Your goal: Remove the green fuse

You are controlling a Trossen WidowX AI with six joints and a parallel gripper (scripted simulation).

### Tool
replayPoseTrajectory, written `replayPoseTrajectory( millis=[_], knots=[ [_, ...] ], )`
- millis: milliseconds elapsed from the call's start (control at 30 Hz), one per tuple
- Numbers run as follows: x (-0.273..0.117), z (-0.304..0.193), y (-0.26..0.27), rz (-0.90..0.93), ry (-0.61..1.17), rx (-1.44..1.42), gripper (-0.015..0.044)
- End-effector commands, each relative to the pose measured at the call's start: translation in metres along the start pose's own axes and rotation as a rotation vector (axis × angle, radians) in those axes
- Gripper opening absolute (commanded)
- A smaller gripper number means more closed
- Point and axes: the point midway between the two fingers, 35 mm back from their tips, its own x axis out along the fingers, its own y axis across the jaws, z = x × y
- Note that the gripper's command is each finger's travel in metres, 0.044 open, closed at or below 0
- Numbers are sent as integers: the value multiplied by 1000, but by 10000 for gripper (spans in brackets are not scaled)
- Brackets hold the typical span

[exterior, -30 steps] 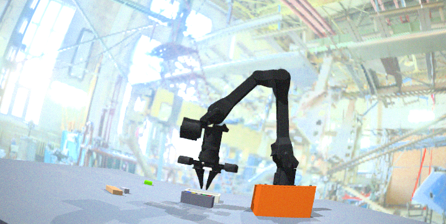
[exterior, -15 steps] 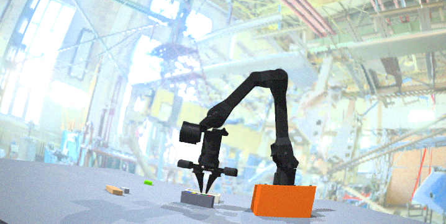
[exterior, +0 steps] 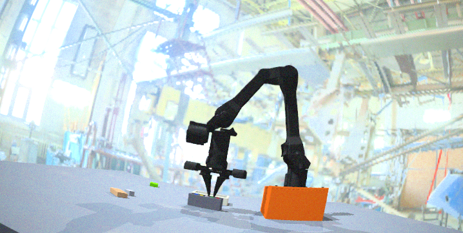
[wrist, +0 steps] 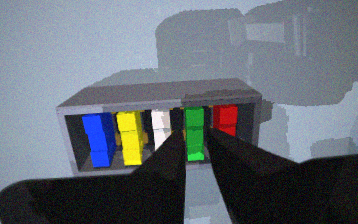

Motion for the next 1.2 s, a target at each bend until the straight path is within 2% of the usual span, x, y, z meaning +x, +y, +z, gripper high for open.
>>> replayPoseTrajectory(
  millis=[0,400,700,1167],
  knots=[
    [4,0,0,-4,3,1,61],
    [8,0,-1,-4,3,1,61],
    [7,0,0,-2,0,2,1],
    [3,0,0,-2,0,1,0]
  ],
)
